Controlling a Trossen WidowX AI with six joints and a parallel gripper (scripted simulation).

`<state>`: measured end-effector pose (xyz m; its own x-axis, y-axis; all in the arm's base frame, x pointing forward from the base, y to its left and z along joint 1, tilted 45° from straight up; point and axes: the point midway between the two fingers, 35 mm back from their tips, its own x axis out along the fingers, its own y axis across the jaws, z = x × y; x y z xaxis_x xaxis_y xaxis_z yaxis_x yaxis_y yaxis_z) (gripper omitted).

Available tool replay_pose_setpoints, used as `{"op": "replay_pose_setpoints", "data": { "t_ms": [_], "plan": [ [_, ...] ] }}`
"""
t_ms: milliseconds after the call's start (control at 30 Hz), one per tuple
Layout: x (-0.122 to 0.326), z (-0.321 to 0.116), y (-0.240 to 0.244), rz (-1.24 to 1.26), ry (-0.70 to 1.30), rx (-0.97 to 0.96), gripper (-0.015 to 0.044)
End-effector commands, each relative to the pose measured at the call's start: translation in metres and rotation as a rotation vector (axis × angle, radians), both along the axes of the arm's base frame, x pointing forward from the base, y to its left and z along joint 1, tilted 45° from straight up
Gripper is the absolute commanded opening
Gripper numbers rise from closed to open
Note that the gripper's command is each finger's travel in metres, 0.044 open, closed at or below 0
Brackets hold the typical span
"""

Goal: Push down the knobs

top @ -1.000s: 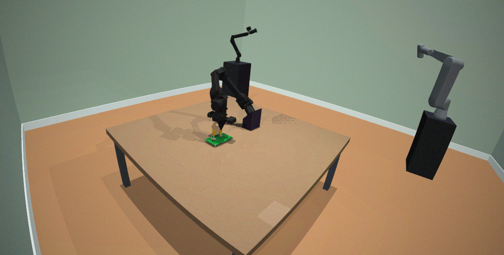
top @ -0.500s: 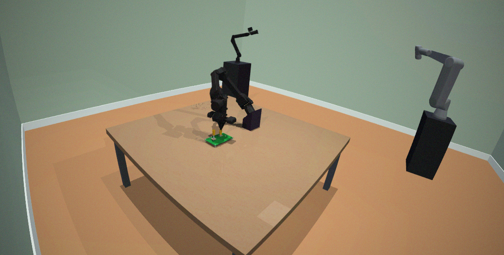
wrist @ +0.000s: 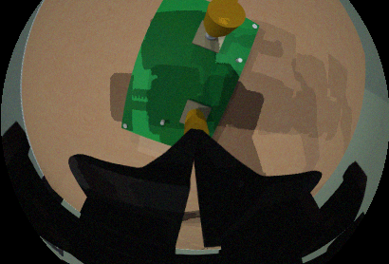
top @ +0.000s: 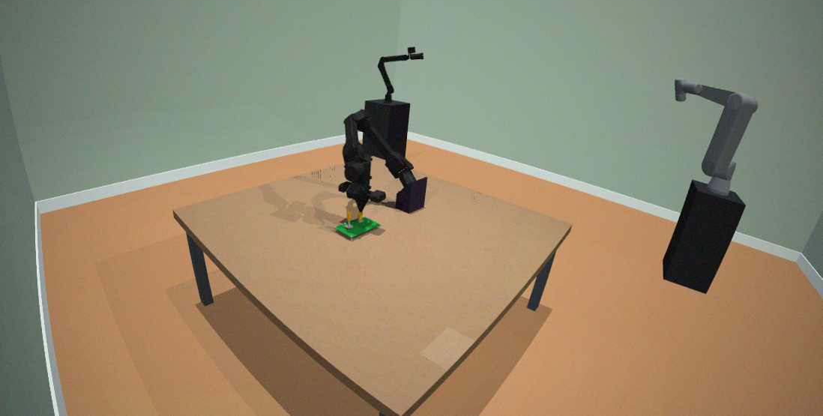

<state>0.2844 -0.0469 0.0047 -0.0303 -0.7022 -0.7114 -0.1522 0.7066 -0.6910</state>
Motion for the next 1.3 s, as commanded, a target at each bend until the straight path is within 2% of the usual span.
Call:
{"op": "replay_pose_setpoints", "data": {
  "t_ms": [0,633,1267],
  "plan": [
    [0.001,-0.006,-0.009,-0.023,-0.003,-0.005,0.0000],
    [0.001,-0.006,-0.009,-0.023,-0.003,-0.005,0.0000],
    [0.003,0.014,0.011,-0.023,-0.003,-0.004,0.0000]
  ]
}}
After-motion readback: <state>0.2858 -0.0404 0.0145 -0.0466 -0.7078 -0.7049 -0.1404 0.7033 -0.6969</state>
